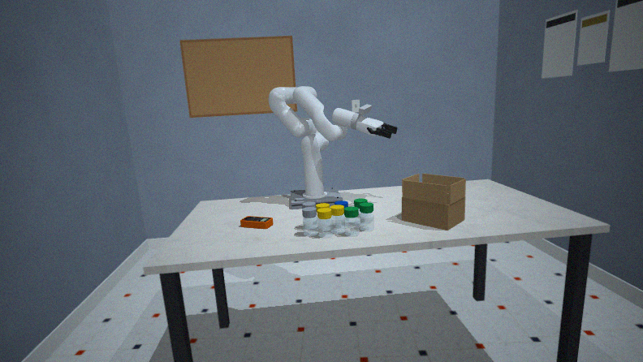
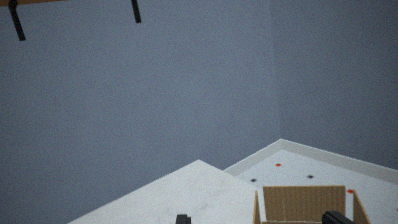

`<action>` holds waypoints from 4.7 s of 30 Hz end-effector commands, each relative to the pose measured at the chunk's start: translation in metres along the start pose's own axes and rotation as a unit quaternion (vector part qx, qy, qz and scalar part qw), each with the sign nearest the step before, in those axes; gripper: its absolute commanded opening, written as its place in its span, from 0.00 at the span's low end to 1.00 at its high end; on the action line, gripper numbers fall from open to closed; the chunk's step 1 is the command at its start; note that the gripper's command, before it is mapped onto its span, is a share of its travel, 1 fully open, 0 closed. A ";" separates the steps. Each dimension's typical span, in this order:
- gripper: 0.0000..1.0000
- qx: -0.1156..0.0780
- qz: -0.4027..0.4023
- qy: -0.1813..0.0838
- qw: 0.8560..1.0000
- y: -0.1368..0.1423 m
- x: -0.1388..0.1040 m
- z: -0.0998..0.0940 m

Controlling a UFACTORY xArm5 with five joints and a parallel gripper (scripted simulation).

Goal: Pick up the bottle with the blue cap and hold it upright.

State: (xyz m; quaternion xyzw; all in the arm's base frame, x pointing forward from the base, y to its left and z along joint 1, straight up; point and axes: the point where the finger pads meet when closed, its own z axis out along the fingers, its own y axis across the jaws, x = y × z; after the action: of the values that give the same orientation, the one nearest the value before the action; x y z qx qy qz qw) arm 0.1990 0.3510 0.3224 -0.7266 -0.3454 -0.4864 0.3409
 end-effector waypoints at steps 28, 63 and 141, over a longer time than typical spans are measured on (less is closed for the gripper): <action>0.79 -0.134 0.233 -0.119 0.956 0.083 0.006 0.041; 0.79 -0.306 0.477 -0.184 0.803 0.178 0.004 0.034; 0.79 -0.569 0.732 -0.149 0.343 0.286 0.000 -0.079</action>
State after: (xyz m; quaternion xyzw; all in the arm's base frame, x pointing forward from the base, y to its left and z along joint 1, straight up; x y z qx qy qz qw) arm 0.3996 0.1342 0.2981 -0.7688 0.6394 -0.0042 0.0067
